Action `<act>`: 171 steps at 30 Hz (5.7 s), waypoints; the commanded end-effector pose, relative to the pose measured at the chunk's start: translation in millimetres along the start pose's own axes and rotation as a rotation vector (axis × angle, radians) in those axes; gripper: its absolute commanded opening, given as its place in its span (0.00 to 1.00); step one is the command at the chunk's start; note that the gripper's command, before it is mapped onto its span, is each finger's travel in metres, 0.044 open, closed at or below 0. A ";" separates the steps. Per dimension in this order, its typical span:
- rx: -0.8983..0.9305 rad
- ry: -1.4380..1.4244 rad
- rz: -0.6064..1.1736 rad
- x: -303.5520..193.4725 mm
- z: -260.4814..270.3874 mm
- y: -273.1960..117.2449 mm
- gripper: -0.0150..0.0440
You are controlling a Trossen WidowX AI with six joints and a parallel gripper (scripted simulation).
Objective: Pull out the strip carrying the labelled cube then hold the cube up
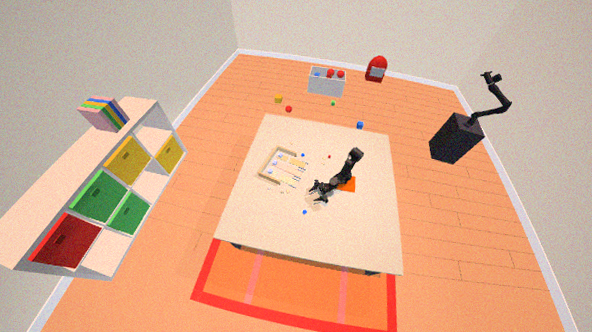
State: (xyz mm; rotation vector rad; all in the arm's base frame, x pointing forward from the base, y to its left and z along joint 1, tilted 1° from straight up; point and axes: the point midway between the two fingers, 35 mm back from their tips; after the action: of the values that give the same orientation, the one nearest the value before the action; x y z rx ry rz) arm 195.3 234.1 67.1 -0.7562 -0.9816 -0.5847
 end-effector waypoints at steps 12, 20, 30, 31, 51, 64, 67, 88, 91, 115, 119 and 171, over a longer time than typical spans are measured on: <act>-0.047 -0.003 0.004 23.8 -6.7 5.5 0.93; -0.295 0.014 0.048 108.3 -83.1 17.3 0.93; -0.518 0.092 0.103 186.8 -156.3 -47.5 0.93; -0.537 0.102 0.108 192.8 -161.3 -57.2 0.93; -0.580 0.127 0.119 204.7 -170.4 -80.2 0.93; -0.687 0.409 0.577 174.4 -196.0 -25.7 0.40; -0.732 0.481 0.708 161.1 -202.2 -12.3 0.26; -0.829 0.599 0.947 122.2 -217.7 16.4 0.25; -0.829 0.599 0.947 118.0 -219.6 18.4 0.25; -0.829 0.599 0.947 84.1 -233.6 32.6 0.25; -0.829 0.599 0.947 78.5 -235.9 34.9 0.25; -0.829 0.599 0.947 71.2 -238.8 37.8 0.25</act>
State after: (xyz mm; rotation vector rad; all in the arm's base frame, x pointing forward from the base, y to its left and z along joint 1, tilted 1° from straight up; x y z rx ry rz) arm 376.6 62.9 38.8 -1.5232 0.2690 -0.3039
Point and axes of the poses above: the point midway between the two fingers, 35 mm back from their tips, its own y axis out along the fingers, its own z axis across the jaws, x = y × z, and after that the axes turned 13 degrees about y, right-handed
